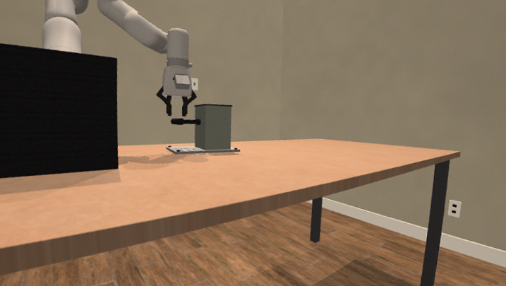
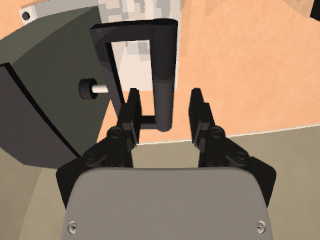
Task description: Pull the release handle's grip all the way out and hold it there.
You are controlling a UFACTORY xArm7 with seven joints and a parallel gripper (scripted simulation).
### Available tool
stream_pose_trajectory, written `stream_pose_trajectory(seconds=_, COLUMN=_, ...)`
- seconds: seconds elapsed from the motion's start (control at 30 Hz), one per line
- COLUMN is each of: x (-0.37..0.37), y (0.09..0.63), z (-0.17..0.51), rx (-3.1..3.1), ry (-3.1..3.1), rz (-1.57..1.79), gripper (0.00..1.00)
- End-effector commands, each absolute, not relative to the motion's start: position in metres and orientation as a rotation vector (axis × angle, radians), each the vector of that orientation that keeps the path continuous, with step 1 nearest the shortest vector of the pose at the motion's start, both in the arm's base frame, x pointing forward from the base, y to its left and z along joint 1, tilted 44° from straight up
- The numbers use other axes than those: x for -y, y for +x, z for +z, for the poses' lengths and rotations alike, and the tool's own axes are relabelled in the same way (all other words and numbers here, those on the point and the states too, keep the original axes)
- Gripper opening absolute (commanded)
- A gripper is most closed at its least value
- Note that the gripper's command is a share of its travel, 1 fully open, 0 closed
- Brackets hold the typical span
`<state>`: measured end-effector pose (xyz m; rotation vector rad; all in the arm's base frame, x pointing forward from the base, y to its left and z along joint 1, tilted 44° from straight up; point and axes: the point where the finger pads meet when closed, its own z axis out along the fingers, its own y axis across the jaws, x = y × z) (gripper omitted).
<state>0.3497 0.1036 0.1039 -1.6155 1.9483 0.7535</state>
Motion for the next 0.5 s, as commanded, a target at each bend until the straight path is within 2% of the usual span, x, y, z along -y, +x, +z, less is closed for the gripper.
stream_pose_trajectory(seconds=0.0, x=-0.1025, y=0.3509, z=0.1046, rx=-1.949, ry=-1.613, rz=0.749, gripper=0.50)
stream_pose_trajectory(seconds=0.47, x=-0.1023, y=0.3521, z=0.1044, rx=-1.949, ry=-1.613, rz=0.749, gripper=0.50)
